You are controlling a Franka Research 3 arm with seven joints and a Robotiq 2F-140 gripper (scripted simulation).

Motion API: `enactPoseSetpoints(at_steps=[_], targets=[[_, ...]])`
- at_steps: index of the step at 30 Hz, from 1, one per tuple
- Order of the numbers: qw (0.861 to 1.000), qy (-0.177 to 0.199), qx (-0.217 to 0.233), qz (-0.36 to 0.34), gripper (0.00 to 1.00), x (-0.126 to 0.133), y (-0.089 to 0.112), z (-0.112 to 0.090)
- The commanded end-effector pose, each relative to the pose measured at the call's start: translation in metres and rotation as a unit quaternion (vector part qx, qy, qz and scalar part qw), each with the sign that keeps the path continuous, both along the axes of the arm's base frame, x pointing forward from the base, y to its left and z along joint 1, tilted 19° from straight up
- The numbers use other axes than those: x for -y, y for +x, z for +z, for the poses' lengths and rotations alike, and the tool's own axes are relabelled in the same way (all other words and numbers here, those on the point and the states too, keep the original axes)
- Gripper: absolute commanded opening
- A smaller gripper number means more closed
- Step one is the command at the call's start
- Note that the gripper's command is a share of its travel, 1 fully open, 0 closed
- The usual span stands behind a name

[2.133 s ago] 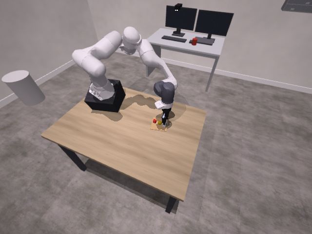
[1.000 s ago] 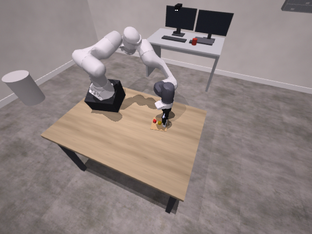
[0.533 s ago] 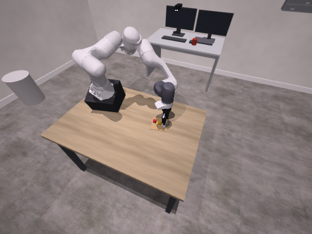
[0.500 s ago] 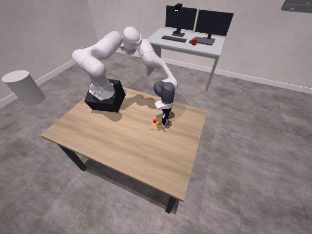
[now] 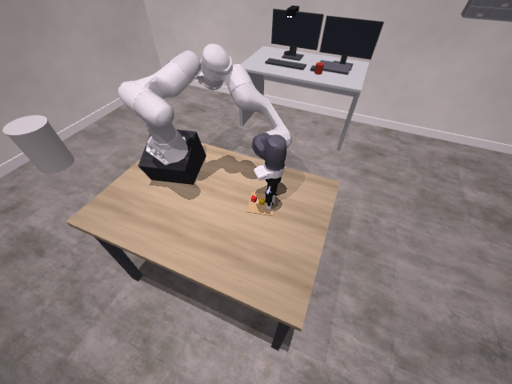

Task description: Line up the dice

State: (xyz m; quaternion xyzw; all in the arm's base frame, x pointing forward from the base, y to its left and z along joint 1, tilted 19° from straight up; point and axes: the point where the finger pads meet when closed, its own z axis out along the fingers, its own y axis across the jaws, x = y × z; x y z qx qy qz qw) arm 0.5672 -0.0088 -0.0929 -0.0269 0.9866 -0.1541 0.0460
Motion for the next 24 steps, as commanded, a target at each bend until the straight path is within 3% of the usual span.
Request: enactPoseSetpoints(at_steps=[1, 10, 24], targets=[[1.0, 0.0, 0.0, 0.003, 0.25, 0.001, 0.001, 0.0], [1.0, 0.0, 0.0, 0.003, 0.25, -0.005, -0.001, 0.018], [1.0, 0.0, 0.0, 0.003, 0.25, -0.025, -0.008, 0.08]])
